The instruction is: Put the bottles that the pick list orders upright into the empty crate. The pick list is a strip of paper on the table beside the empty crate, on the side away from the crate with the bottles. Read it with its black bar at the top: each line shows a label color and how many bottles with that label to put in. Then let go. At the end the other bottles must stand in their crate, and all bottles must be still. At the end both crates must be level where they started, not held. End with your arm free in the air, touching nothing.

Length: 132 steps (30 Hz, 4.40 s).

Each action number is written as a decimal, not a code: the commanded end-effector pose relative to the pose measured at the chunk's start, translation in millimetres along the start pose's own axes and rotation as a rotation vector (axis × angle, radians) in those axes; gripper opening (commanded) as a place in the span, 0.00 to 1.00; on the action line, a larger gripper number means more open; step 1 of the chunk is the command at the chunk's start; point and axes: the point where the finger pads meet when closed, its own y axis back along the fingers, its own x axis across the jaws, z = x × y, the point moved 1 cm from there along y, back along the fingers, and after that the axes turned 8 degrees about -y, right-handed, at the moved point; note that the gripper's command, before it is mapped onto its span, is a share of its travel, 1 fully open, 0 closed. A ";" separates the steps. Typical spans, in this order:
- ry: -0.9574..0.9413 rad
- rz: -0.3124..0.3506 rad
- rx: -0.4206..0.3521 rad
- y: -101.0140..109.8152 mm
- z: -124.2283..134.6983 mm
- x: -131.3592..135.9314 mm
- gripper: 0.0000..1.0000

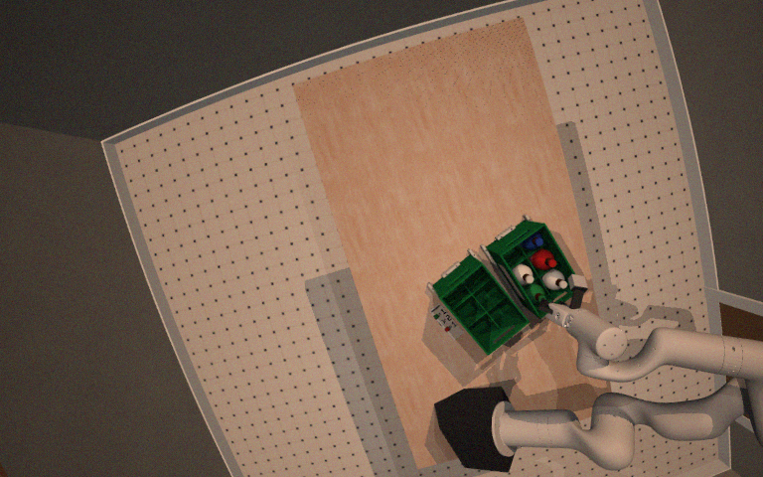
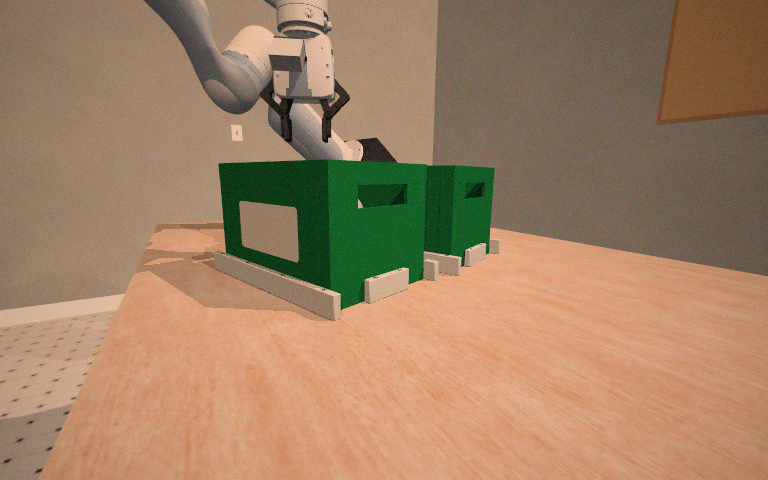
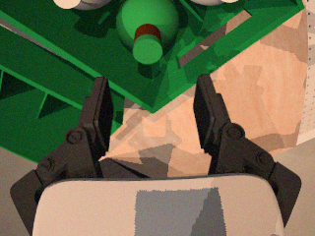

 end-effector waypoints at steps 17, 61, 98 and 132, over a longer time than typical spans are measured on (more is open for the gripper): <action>-0.001 -0.001 0.001 -25.1 -0.5 -0.3 0.65; -0.001 -0.001 0.001 -75.8 -0.5 -0.3 0.65; -0.001 -0.001 0.001 -74.5 -0.4 -0.3 0.00; -0.001 -0.001 0.001 -59.5 -0.5 -0.3 0.00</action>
